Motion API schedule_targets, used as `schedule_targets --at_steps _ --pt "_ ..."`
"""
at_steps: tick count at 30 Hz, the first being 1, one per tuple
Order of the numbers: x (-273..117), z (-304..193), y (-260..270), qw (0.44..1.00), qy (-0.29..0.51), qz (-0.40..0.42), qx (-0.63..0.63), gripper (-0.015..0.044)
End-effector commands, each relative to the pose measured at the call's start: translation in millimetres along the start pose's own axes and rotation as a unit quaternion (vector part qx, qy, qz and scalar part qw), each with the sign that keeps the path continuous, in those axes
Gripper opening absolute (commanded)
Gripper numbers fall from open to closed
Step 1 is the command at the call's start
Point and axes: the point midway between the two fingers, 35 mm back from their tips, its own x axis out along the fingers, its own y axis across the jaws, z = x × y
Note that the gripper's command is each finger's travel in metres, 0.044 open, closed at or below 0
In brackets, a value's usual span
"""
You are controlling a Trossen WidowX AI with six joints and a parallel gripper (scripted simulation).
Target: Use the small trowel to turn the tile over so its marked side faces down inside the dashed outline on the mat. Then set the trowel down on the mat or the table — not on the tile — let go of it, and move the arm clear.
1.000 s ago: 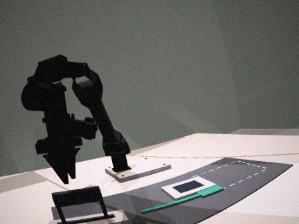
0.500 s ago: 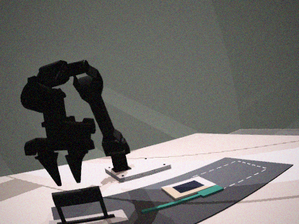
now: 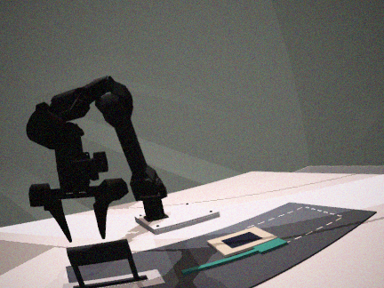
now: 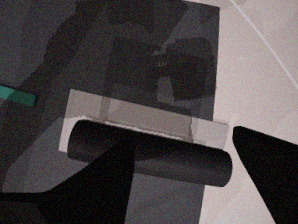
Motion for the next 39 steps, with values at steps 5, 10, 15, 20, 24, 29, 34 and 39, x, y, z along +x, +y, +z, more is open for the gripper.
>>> schedule_targets --at_steps 5,10,15,20,24,29,34,39 --pt "-1.1 -2.9 0.0 0.992 -0.036 -0.01 0.123 0.03" --pt "0.1 -6.0 1.6 0.978 -0.058 -0.01 0.201 0.03" --pt "1.0 -9.6 3.9 0.957 -0.081 -0.008 0.279 0.03" --pt "1.2 -12.5 7.6 0.93 -0.104 -0.002 0.351 0.03" --pt "0.4 -12.6 12.5 0.907 -0.124 0.004 0.403 0.03" --pt "-0.4 -13.7 19.0 0.873 -0.148 0.016 0.465 0.03" --pt "11.7 -34.2 14.1 0.838 -0.135 0.016 0.528 0.03" --pt "12.6 -36.6 16.3 0.817 -0.142 0.024 0.559 0.03"
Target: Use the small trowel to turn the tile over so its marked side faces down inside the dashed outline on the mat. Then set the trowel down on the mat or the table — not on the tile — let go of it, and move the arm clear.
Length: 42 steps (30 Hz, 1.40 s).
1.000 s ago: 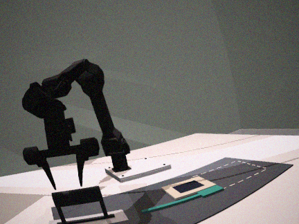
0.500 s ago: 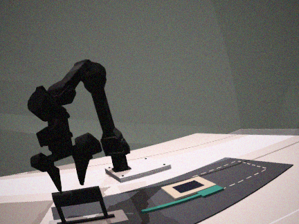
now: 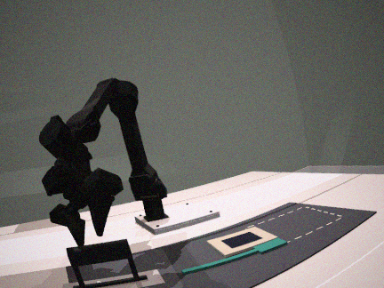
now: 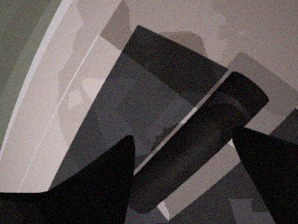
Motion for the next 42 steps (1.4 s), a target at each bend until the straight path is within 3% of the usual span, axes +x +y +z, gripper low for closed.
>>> schedule_targets --at_steps 1,22,42 --pt "3.0 -7.2 -6.6 0.999 0.001 0.0 0.041 0.03" --pt "-8.4 -41.7 -3.5 0.924 -0.022 0.098 0.37 0.03" --pt "11.2 -38.4 0.7 0.92 -0.021 0.101 0.378 0.03"
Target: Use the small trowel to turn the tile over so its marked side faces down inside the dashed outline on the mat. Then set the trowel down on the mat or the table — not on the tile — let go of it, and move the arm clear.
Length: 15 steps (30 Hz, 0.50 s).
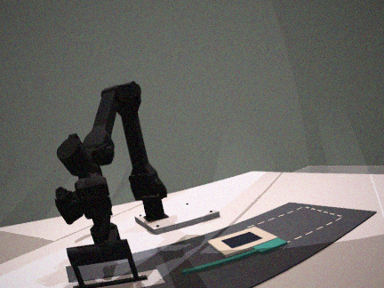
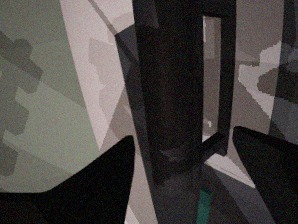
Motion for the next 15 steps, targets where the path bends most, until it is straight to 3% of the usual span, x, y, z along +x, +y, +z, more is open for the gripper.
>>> schedule_targets --at_steps 1,15 --pt "5.5 0.8 3.3 1.0 -0.002 0.003 0.0 0.03" --pt "27.7 1.2 4.4 1.0 -0.002 0.004 -0.001 0.03"
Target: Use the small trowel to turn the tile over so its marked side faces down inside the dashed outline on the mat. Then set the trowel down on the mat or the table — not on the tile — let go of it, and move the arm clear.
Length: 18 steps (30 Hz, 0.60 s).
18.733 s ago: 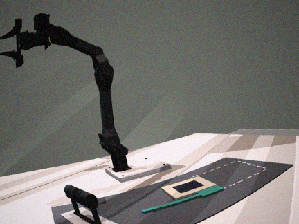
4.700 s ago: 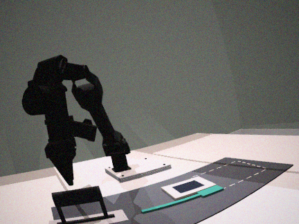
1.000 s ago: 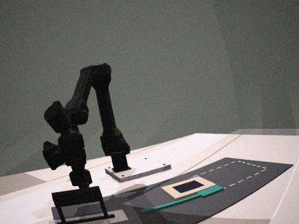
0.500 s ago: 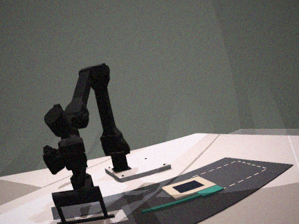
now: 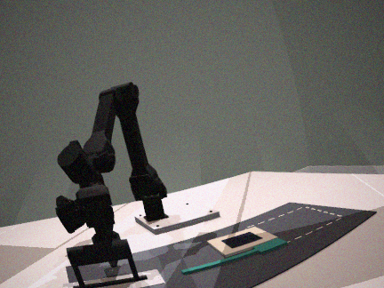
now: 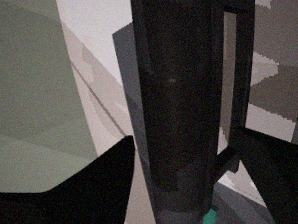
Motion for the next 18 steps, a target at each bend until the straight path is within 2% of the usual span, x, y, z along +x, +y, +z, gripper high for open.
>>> schedule_targets --at_steps 1,11,16,18 --pt "5.6 0.6 2.9 1.0 -0.002 0.003 0.001 0.03" --pt "19.2 0.3 3.0 1.0 -0.002 0.004 0.001 0.03" --pt "19.2 0.3 3.0 1.0 -0.002 0.004 0.001 0.0169" --pt "19.2 0.3 3.0 1.0 -0.002 0.004 0.001 0.0155"
